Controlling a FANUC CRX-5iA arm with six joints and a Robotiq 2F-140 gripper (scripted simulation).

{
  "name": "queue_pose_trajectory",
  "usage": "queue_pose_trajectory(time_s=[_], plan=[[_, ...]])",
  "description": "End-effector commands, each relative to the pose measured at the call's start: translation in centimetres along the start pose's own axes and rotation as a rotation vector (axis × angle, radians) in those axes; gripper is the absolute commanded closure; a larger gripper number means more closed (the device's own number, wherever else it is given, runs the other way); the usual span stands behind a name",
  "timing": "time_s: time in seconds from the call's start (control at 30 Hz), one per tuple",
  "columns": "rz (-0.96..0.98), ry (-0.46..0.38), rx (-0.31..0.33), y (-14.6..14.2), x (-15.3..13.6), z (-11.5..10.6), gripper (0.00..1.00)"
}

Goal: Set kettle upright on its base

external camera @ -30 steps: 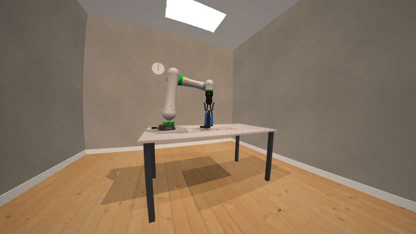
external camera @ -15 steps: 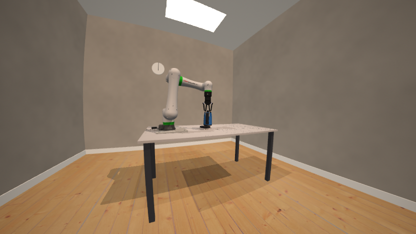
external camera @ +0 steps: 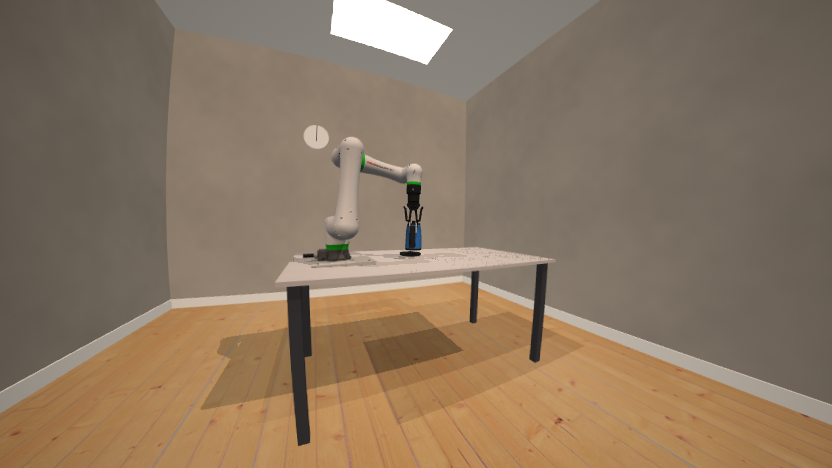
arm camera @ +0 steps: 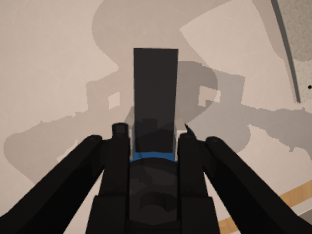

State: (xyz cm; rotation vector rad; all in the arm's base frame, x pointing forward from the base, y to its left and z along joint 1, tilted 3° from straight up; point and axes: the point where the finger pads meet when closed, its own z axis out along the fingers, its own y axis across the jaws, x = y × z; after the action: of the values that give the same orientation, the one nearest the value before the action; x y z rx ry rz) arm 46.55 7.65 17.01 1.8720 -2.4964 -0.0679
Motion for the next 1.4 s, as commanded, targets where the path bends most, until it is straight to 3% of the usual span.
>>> queue_pose_trajectory(time_s=[0.0,0.47,1.37], plan=[[0.0,0.0,0.001,0.1,-0.4,0.0,1.0],[0.0,0.0,0.001,1.5,-4.0,0.0,1.0],[0.0,0.0,0.001,2.6,-6.9,0.0,1.0]])
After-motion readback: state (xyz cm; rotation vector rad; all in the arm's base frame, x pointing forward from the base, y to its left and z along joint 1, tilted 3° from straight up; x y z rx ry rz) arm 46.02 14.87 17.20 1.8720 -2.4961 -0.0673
